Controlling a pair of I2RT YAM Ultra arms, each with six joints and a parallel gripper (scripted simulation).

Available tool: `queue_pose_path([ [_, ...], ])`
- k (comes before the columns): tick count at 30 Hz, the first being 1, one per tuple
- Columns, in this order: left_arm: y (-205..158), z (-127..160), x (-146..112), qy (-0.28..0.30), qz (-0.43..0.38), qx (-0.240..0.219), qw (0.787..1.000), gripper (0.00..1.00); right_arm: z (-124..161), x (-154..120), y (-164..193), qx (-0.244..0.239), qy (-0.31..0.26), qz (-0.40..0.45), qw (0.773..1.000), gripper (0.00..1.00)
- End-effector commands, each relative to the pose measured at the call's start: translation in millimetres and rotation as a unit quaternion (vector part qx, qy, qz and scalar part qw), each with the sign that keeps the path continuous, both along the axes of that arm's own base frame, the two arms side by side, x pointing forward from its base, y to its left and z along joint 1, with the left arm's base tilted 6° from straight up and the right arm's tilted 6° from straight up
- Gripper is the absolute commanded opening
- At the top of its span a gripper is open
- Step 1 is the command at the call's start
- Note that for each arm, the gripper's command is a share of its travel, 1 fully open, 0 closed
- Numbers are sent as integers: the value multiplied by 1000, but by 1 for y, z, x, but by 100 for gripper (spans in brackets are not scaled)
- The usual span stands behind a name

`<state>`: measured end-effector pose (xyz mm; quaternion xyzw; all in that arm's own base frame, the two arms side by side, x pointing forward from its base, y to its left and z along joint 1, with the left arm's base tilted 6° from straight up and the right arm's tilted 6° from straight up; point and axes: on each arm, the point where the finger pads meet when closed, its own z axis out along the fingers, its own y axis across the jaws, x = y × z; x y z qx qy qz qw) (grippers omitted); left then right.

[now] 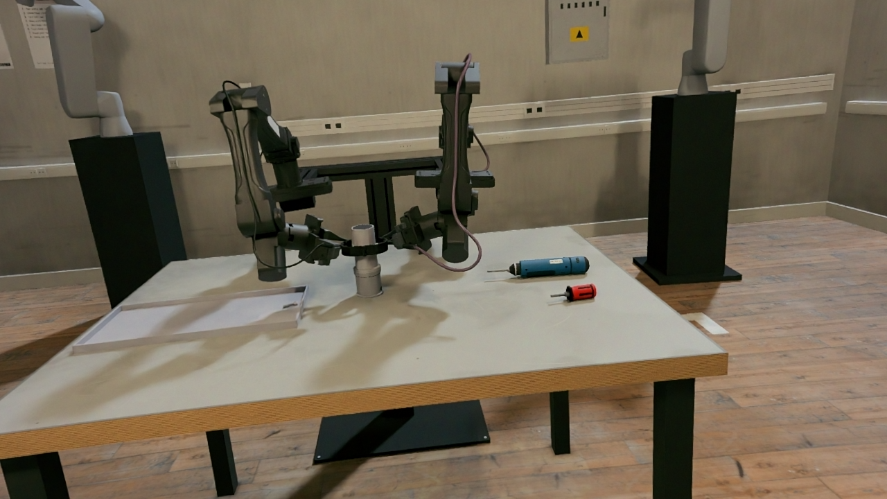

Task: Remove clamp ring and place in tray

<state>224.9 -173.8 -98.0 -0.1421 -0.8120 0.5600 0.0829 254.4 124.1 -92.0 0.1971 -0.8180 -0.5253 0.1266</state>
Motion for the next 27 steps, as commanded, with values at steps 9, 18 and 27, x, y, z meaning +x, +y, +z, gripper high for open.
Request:
queue_pose_path([
  [9,-4,21,-4,8,1,-2,1000,6,21,-3,7,7,4,-2,1000,6],
  [18,-4,24,-5,8,1,-1,1000,6,24,-3,7,8,4,-2,1000,6],
  [27,-5,33,-5,8,1,-2,1000,6,33,-4,7,8,4,-2,1000,6],
])
